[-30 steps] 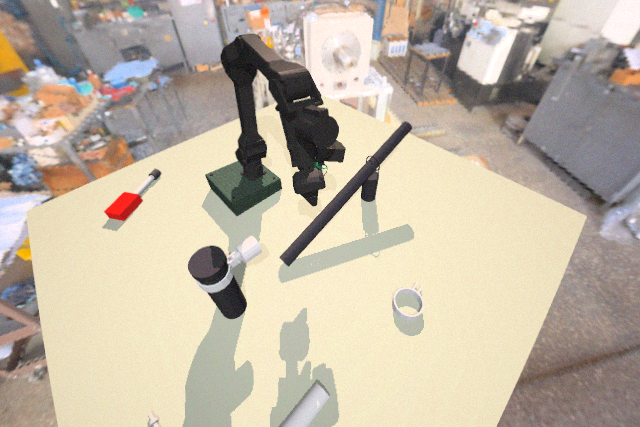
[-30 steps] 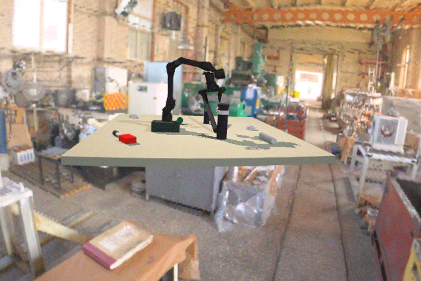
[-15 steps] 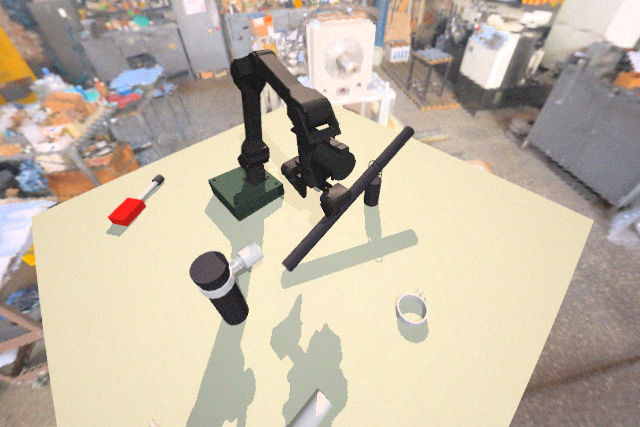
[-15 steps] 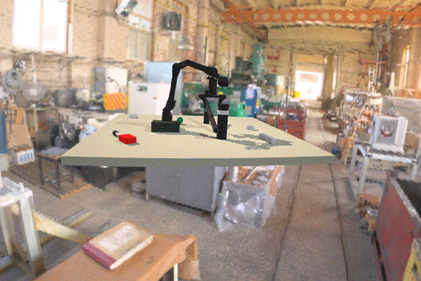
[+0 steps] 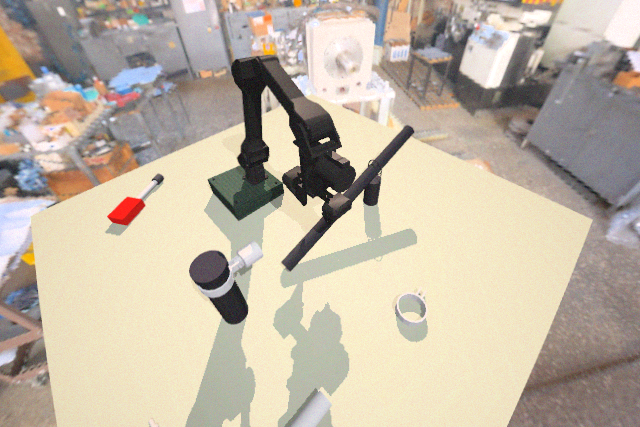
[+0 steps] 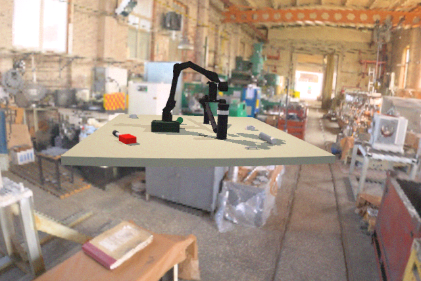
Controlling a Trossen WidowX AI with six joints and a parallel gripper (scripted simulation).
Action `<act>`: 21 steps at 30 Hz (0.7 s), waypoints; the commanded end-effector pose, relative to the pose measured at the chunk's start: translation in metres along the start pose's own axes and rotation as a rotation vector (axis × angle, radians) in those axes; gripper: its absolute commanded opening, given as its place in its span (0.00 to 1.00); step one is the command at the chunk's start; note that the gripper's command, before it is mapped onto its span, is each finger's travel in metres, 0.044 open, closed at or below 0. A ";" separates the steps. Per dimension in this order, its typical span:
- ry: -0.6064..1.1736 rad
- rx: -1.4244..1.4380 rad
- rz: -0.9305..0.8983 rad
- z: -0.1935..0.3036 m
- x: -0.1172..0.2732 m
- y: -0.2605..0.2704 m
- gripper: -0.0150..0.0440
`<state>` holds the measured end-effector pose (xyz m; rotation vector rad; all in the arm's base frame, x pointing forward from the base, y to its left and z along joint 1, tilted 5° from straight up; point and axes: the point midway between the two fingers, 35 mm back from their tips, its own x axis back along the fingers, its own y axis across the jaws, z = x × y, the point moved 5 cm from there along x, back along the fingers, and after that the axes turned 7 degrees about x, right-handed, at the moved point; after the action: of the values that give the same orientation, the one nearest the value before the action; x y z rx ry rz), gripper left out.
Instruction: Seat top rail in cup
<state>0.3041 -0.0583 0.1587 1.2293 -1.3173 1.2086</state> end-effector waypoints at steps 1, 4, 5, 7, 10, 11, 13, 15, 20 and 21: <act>0.003 0.005 -0.005 0.000 -0.009 0.001 1.00; 0.003 0.005 -0.005 0.000 -0.019 0.001 1.00; 0.003 0.005 -0.005 0.000 -0.021 0.001 1.00; 0.003 0.005 -0.005 0.000 -0.021 0.001 1.00; 0.003 0.005 -0.005 0.000 -0.022 0.001 1.00; 0.003 0.005 -0.005 0.000 -0.022 0.001 1.00; 0.003 0.005 -0.005 0.000 -0.025 0.001 1.00; 0.003 0.005 -0.005 0.000 -0.028 0.001 1.00; 0.002 0.005 -0.006 0.001 -0.036 0.000 1.00; 0.002 0.005 -0.006 0.001 -0.038 0.000 1.00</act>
<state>0.3076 -0.0564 0.1309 1.2297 -1.3191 1.2236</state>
